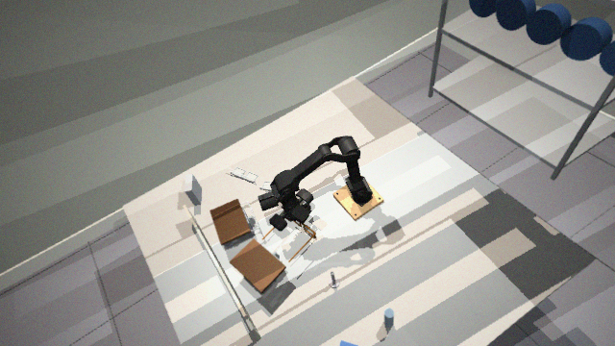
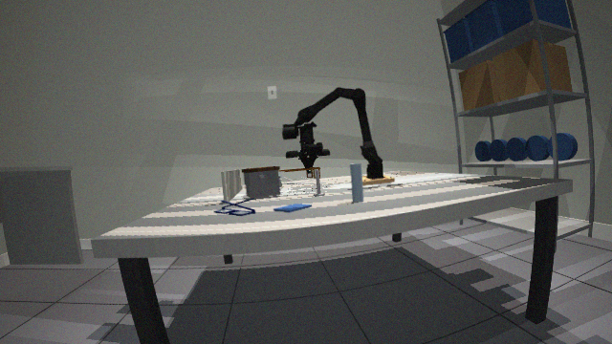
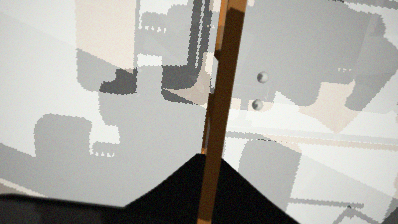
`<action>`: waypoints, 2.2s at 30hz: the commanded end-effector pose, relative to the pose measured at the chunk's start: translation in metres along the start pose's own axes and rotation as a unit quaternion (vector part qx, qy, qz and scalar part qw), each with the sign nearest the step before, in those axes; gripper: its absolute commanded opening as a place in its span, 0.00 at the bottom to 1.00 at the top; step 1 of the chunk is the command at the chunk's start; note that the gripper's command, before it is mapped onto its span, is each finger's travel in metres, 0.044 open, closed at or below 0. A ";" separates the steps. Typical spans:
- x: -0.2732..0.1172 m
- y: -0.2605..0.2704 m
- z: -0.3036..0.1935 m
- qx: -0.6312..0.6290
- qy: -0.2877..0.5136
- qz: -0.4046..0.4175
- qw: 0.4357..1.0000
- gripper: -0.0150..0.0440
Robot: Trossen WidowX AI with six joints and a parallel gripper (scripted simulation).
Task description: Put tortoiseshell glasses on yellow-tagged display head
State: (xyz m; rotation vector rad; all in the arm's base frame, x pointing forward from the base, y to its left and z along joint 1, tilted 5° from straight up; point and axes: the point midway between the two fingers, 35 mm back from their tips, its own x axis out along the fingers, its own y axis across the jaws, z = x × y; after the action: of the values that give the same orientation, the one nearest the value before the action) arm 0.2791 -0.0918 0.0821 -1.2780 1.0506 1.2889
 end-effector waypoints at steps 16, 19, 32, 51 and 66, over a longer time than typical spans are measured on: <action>-0.001 -0.026 0.000 0.001 0.000 0.002 1.000 0.25; -0.001 -0.030 0.000 0.001 0.000 0.002 1.000 0.25; -0.001 -0.048 0.000 0.001 0.000 0.001 1.000 0.25; -0.001 -0.073 0.000 0.001 0.000 0.000 1.000 0.25; -0.001 -0.093 0.000 0.001 0.000 -0.001 1.000 0.25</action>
State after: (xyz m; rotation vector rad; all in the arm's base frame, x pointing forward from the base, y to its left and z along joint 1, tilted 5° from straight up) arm 0.3654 -0.0807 0.0882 -1.2770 1.0485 1.2909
